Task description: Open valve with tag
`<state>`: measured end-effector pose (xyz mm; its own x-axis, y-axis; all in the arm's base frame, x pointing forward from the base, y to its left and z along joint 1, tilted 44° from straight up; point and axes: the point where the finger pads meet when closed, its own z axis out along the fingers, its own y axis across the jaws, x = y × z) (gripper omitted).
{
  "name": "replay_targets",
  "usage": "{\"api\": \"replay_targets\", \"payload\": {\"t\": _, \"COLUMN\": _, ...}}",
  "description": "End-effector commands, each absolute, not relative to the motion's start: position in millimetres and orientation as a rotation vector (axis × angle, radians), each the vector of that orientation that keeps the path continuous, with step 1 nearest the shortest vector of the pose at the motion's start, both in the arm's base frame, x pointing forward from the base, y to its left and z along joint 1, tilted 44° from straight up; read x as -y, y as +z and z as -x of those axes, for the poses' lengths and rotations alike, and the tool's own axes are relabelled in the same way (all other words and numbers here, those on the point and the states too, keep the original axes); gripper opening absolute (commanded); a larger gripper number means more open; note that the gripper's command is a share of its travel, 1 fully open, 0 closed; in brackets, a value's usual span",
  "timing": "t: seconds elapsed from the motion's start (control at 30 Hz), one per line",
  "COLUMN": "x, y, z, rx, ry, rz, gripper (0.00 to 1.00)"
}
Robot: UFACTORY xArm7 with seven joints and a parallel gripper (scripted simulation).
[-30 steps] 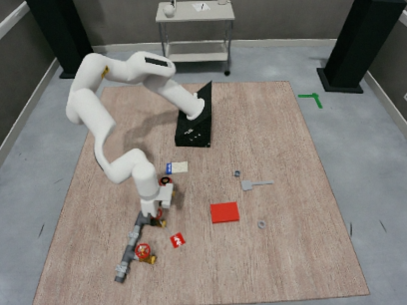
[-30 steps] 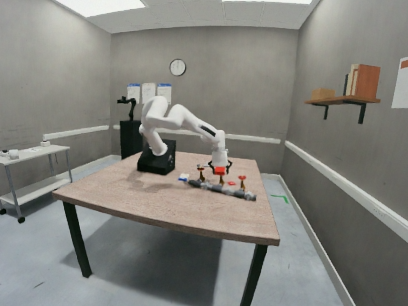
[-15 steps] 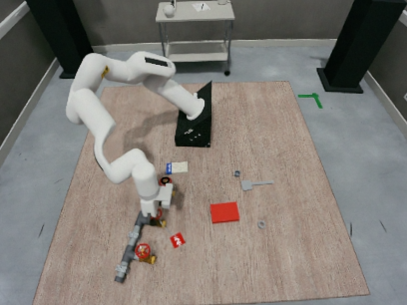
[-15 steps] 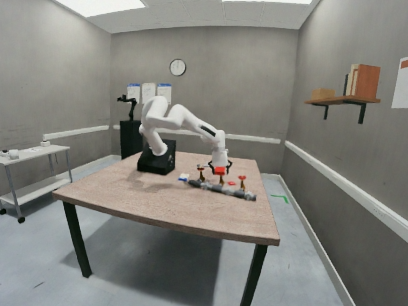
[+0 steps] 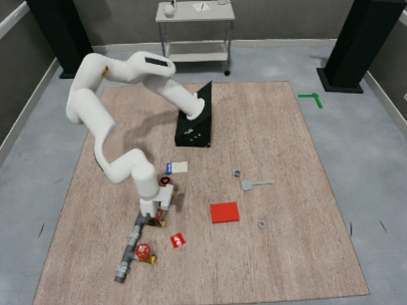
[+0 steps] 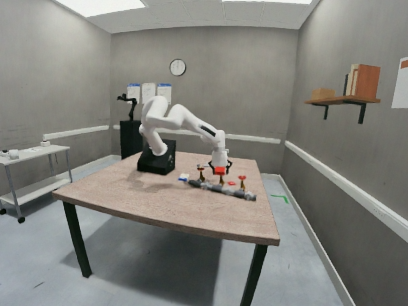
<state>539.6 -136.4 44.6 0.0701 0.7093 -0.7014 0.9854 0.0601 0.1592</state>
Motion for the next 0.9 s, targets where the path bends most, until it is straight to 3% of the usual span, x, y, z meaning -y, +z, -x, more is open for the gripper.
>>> {"api": "replay_targets", "payload": {"t": 0.0, "x": 133.8, "y": 46.0, "z": -541.3, "rx": -1.615, "ry": -0.499, "rz": -1.768, "gripper": 1.00}}
{"api": "replay_targets", "payload": {"t": 0.87, "x": 133.8, "y": 46.0, "z": -541.3, "rx": -0.446, "ry": 0.019, "rz": -2.325, "gripper": 1.00}}
